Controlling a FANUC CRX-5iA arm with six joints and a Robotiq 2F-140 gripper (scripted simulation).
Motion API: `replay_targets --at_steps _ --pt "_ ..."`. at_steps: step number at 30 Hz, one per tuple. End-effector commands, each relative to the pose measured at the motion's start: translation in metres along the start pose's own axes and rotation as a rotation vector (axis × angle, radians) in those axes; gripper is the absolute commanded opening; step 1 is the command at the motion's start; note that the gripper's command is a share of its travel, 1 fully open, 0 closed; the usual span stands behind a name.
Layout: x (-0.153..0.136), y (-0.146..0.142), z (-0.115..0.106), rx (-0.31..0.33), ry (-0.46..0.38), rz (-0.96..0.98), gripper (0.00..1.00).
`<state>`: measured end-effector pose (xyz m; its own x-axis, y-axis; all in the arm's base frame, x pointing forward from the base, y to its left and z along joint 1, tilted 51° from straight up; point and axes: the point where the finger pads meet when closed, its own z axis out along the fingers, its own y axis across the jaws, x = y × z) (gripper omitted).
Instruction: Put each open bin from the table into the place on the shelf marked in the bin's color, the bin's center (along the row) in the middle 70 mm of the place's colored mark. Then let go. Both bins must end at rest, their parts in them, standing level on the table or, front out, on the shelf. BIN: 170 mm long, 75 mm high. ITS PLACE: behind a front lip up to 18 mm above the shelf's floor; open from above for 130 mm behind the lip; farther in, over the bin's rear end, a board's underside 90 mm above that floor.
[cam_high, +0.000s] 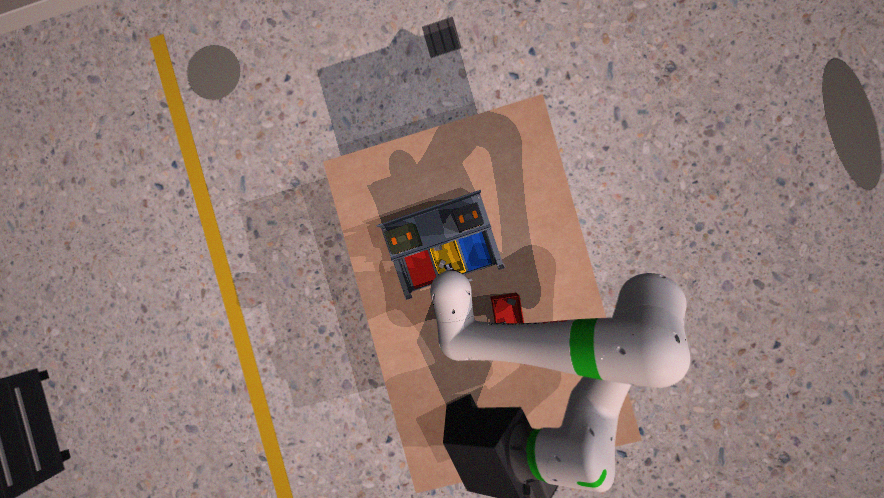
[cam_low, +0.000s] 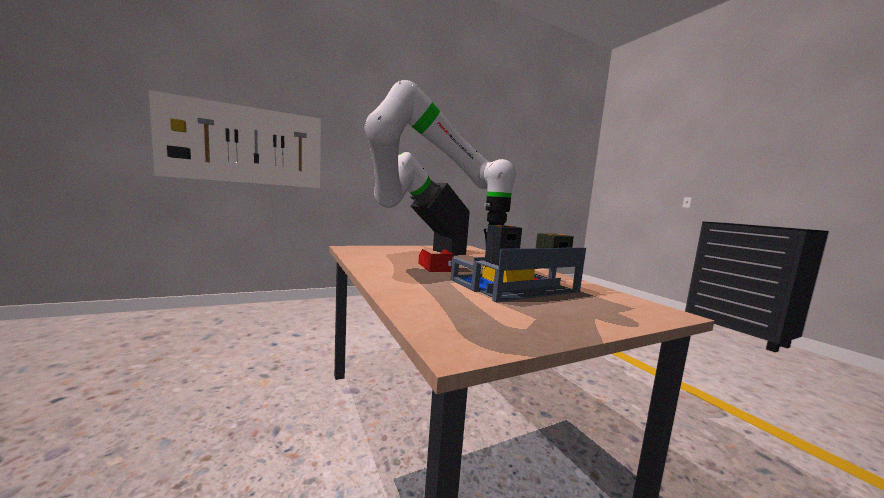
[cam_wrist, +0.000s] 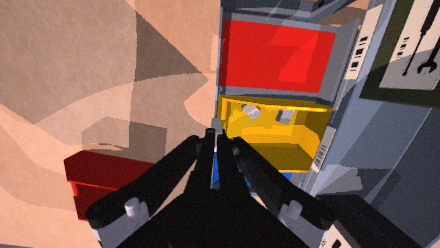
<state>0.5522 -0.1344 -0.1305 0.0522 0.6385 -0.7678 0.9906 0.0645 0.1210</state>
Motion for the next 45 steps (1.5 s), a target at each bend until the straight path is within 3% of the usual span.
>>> replay_targets --at_steps 1,26,45 --pt "0.000 0.000 0.000 0.000 0.000 0.000 0.00" --pt "0.000 -0.003 -0.004 0.000 0.000 0.000 0.00" --pt "0.000 -0.019 -0.020 0.000 0.000 0.000 0.00"
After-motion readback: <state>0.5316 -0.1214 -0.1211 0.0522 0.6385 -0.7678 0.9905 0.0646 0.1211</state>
